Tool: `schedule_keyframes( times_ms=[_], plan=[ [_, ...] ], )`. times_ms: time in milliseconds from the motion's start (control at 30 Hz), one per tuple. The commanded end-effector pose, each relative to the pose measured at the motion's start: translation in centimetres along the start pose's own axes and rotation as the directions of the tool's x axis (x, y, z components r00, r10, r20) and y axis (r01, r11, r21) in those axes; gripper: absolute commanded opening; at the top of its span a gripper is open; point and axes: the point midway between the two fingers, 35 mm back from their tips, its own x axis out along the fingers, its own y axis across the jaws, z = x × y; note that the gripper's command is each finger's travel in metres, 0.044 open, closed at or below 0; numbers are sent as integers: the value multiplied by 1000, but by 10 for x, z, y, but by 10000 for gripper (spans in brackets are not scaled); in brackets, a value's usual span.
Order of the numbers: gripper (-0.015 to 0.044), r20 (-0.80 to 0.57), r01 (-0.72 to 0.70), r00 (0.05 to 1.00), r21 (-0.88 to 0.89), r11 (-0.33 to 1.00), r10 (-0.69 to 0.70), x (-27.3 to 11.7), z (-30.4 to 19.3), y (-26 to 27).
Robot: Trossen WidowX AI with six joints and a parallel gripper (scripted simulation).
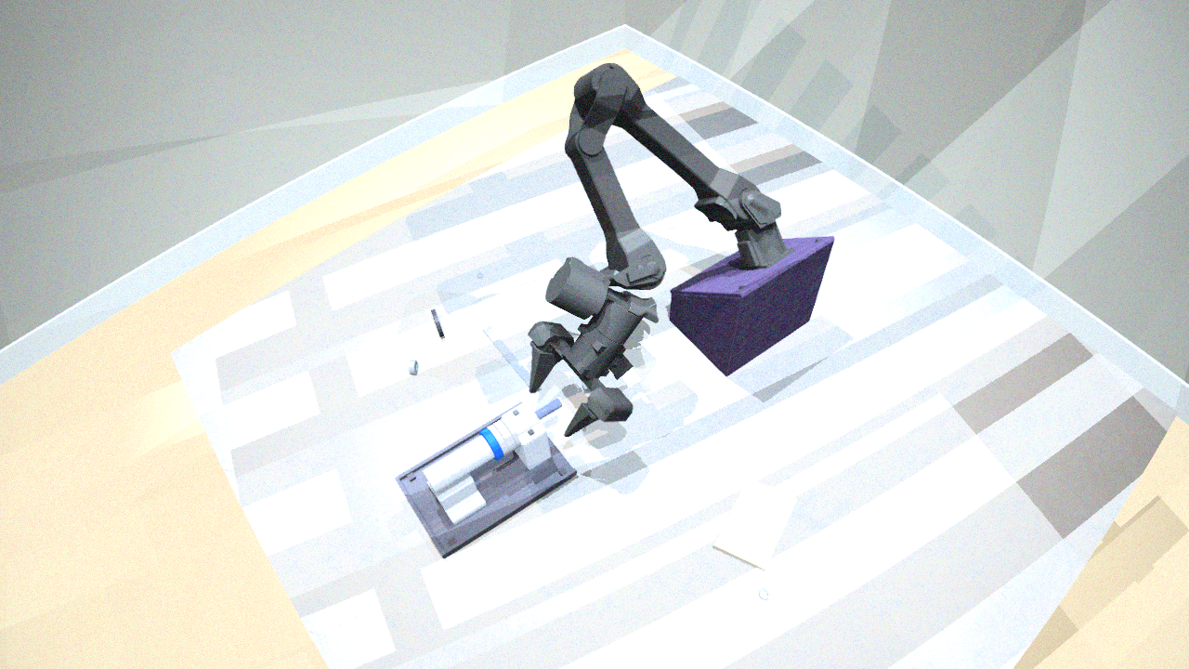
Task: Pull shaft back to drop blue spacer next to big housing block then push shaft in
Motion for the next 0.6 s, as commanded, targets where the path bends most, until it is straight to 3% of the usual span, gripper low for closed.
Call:
schedule_keyframes(
  times_ms=[0,567],
  plan=[
    [440,-5,1,1000,-1,1000,-1,0,-2,0],
    [440,-6,1,1000,-2,1000,-1,15,-2,0]
  ],
)
